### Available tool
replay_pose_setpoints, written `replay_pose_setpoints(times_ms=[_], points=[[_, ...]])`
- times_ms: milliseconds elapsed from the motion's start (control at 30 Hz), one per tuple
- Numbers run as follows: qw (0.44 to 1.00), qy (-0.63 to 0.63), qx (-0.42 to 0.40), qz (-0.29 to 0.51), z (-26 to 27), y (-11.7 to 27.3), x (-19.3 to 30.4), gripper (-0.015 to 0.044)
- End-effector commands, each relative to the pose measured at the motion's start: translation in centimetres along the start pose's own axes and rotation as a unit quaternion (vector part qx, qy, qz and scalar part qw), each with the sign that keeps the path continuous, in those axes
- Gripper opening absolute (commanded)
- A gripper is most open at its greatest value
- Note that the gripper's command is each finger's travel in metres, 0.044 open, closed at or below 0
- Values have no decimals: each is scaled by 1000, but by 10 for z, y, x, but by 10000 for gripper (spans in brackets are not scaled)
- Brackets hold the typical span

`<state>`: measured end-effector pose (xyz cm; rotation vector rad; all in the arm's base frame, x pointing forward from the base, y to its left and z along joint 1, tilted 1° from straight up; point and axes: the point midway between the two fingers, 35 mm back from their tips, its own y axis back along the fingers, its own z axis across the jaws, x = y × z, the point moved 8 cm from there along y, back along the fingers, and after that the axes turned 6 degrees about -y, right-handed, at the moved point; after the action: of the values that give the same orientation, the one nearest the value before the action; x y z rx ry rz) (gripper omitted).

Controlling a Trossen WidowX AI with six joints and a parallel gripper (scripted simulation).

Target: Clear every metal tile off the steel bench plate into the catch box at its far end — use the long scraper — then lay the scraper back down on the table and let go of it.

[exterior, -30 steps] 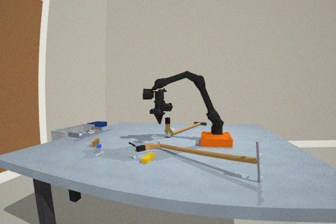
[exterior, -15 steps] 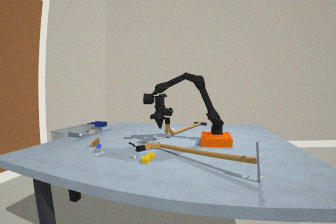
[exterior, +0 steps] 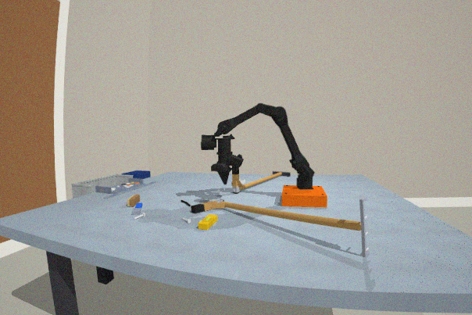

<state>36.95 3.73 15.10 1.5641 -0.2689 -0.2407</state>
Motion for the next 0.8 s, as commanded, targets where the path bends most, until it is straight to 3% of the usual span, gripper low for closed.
replay_pose_setpoints(times_ms=[0,767], points=[[1000,-2,2,-1,-7,0,1,0],[1000,-2,3,-1,-43,1,3,0]])
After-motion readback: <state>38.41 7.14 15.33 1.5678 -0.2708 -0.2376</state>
